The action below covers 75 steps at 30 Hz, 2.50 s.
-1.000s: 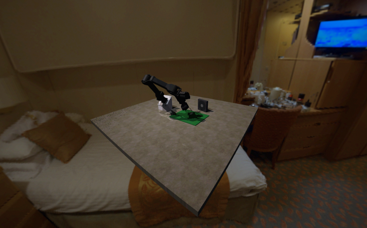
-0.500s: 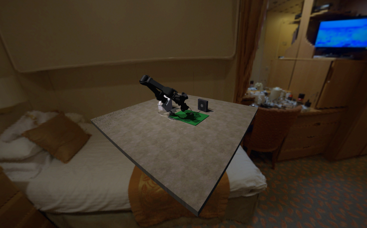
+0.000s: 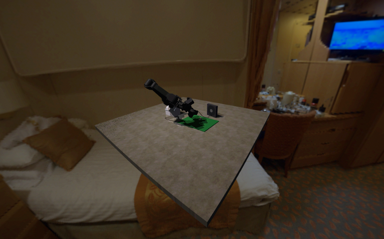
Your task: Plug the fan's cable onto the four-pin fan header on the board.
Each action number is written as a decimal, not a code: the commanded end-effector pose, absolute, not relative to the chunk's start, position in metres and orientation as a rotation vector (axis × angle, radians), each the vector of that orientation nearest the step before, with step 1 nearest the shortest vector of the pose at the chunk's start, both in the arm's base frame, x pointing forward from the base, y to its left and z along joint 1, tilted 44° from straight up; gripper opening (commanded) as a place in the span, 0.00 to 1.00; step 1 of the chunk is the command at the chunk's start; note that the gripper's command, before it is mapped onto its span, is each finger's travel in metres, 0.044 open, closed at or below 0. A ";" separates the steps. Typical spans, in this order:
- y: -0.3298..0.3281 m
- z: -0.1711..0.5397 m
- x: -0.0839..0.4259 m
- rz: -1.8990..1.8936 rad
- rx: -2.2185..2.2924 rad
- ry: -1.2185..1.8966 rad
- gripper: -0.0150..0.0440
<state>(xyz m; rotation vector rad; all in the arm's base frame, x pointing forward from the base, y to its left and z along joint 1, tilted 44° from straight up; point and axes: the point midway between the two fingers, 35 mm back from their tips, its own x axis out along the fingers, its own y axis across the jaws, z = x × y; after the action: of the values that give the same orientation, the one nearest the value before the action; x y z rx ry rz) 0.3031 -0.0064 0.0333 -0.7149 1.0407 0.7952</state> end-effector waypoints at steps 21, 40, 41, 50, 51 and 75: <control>-0.015 0.056 0.301 0.835 -0.766 0.630 0.25; -0.014 0.068 0.298 0.828 -0.799 0.511 0.25; -0.014 0.068 0.298 0.828 -0.799 0.511 0.25; -0.011 0.071 0.298 0.831 -0.803 0.506 0.25; -0.011 0.071 0.298 0.831 -0.803 0.505 0.25; -0.023 0.063 0.296 0.835 -0.807 0.502 0.25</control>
<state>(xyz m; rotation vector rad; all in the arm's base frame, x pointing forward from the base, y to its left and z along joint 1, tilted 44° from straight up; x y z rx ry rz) 0.2965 -0.0211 0.0646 -0.8070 0.5073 0.8314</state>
